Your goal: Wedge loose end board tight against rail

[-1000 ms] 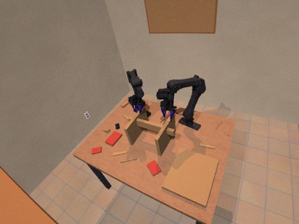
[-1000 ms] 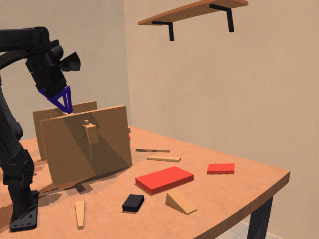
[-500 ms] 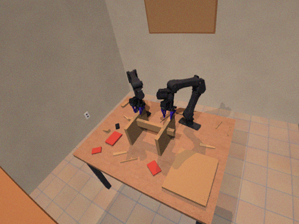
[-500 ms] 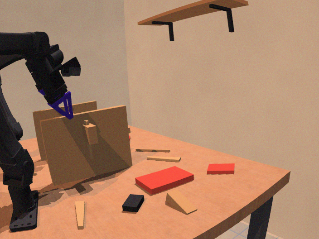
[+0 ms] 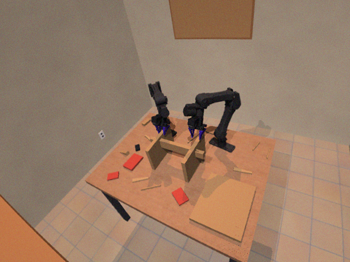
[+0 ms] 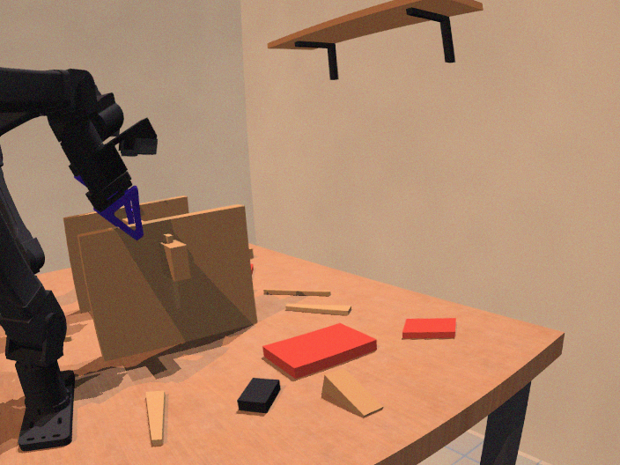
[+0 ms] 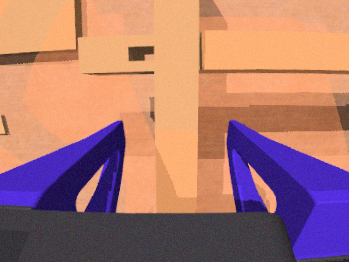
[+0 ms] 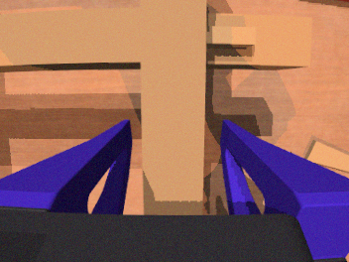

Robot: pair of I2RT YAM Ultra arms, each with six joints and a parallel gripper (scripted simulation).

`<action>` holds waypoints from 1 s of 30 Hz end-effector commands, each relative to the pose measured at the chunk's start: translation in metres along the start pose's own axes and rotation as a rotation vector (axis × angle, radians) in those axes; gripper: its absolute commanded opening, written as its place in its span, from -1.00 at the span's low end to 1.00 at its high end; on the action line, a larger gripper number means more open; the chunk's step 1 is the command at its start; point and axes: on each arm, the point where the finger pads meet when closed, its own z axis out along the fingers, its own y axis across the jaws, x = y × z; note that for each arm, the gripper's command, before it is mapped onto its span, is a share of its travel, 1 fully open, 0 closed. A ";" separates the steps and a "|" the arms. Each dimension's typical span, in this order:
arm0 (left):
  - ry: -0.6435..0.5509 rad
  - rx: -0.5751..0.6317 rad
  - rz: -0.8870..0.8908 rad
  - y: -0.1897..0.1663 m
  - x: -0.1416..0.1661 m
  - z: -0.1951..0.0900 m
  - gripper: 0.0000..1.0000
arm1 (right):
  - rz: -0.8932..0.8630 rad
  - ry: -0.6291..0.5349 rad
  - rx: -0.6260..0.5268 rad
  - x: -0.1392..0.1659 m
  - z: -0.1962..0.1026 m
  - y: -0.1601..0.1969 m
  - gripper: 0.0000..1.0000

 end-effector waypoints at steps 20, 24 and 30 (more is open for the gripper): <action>-0.019 0.003 0.007 0.002 0.005 0.006 0.08 | 0.028 -0.069 -0.049 -0.014 -0.013 0.004 -1.00; -0.026 0.007 0.005 0.002 0.007 0.008 0.08 | 0.028 -0.069 -0.049 -0.014 -0.013 0.004 -1.00; -0.023 0.005 0.007 0.002 0.010 0.016 0.08 | 0.028 -0.069 -0.049 -0.014 -0.013 0.004 -1.00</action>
